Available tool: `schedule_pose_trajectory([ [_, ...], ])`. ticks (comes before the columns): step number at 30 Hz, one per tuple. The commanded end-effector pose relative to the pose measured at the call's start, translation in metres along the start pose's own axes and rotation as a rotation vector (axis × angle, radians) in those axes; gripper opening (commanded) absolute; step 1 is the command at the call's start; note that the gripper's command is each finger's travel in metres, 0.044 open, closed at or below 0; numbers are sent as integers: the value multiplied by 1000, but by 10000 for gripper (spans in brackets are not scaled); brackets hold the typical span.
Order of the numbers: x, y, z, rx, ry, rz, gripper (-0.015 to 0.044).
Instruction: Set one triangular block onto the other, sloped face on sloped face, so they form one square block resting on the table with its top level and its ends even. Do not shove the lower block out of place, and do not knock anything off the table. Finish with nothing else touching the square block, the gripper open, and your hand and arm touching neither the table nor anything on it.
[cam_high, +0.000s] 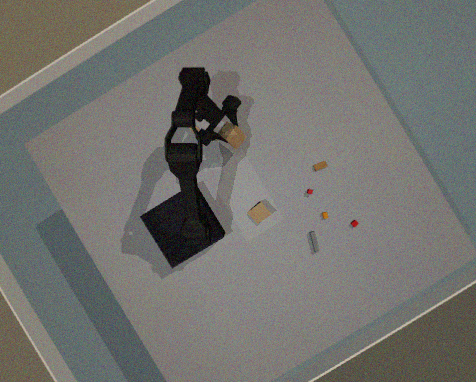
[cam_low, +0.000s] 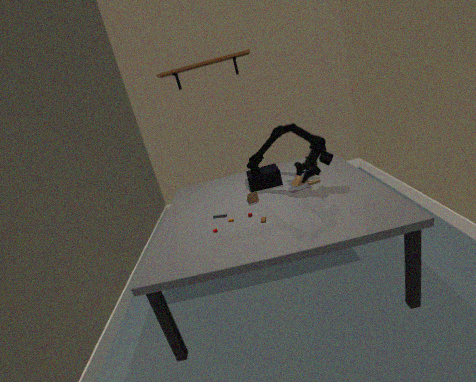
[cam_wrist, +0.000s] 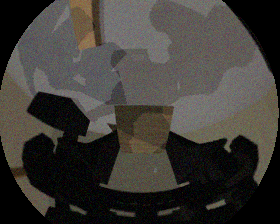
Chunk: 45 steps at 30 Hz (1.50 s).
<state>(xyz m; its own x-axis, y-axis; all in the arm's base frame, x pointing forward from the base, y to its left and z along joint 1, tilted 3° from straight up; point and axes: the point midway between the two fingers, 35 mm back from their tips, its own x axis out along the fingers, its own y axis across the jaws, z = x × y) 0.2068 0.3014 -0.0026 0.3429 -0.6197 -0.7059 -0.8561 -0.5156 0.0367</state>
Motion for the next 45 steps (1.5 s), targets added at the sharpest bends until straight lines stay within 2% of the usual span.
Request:
schedule_pose_trajectory([
  [1,-14,0,-15,-7,-1,-10,0],
  [12,-23,2,-25,14,-13,-4,0],
  [45,-11,4,-35,1024,-398,303,0],
])
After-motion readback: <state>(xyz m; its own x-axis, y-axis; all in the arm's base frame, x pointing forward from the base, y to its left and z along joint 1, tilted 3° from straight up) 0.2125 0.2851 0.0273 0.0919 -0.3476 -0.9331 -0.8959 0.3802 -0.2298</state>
